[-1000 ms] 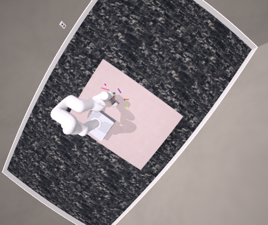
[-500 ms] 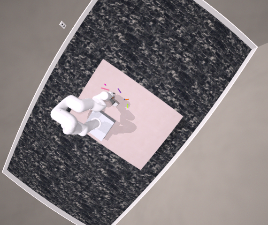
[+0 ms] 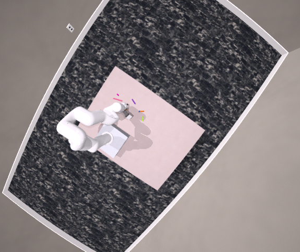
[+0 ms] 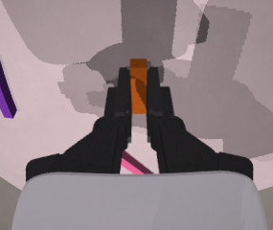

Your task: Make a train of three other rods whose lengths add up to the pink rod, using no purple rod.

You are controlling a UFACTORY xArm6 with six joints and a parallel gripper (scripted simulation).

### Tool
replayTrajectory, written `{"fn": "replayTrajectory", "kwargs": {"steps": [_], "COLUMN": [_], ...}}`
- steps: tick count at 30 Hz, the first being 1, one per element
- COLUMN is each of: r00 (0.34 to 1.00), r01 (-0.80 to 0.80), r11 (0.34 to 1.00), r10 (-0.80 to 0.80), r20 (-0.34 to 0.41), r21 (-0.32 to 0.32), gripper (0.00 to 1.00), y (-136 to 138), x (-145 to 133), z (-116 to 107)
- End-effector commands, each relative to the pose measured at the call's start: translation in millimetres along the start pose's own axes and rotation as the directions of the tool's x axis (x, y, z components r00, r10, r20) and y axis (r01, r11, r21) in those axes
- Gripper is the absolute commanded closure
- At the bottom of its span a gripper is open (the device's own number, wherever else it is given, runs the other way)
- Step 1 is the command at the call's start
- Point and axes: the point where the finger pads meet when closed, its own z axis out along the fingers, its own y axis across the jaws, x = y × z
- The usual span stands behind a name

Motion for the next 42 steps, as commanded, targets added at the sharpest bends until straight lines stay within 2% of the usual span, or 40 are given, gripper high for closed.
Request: {"fn": "replayTrajectory", "kwargs": {"steps": [1,12,19,26,32,42], "r00": [1.0,1.0,1.0,1.0,1.0,1.0], "r01": [0.0,0.0,0.0,0.0,0.0,0.0], "r11": [1.0,1.0,1.0,1.0,1.0,1.0], "r10": [0.0,0.0,0.0,0.0,0.0,0.0], "r20": [0.001,0.001,0.001,0.001,0.001,0.001], "r21": [0.003,0.003,0.003,0.003,0.003,0.003], "gripper": [0.96,0.96,0.96,0.96,0.96,0.96], "y": [-1.2,-1.2,-1.2,-1.0,-0.9,-0.9], "x": [-0.4,-0.4,-0.4,-0.4,-0.3,-0.3], "z": [-0.8,-1.1,-11.5,-62.0,-94.9,-100.8]}}
